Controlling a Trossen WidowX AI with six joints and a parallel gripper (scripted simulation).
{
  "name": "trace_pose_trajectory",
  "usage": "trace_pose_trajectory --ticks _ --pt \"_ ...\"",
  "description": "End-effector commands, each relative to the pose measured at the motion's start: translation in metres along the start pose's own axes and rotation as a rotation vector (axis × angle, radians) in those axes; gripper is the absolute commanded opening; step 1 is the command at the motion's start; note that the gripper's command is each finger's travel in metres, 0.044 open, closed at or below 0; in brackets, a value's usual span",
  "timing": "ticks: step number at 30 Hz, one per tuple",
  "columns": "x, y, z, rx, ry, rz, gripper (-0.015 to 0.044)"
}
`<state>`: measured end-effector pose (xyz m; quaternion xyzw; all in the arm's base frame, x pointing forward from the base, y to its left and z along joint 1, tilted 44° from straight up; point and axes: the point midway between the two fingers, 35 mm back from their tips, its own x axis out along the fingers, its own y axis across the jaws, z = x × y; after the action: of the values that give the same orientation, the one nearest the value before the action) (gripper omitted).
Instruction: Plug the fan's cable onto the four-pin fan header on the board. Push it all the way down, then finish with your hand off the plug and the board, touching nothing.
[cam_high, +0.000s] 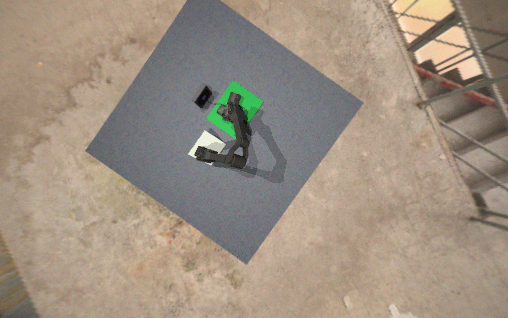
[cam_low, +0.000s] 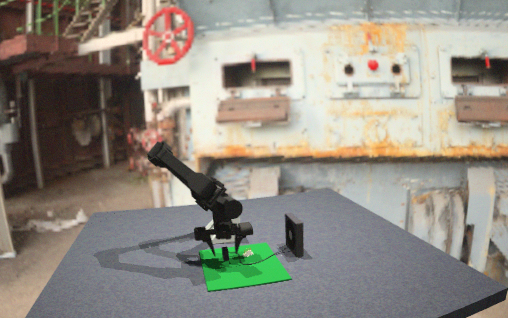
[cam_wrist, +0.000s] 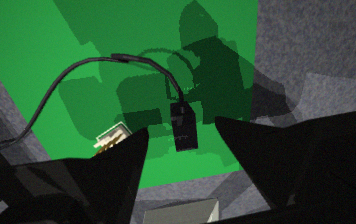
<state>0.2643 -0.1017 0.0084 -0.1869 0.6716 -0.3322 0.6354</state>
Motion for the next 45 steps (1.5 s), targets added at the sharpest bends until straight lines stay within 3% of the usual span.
trace_pose_trajectory --ticks 1,10,13,19,25,45 --pt "0.0 0.0 0.0 0.002 0.0 0.0 0.0256" --pt "0.0 0.0 0.0 0.002 0.0 0.0 0.002" --pt "0.0 0.0 0.0 0.002 0.0 0.0 0.0" --pt "-0.05 0.0 0.0 -0.003 0.0 -0.002 0.0" --pt "-0.049 0.003 0.001 -0.055 0.0 -0.002 0.0" --pt "-0.049 0.03 0.0 -0.746 -0.001 0.002 0.0"
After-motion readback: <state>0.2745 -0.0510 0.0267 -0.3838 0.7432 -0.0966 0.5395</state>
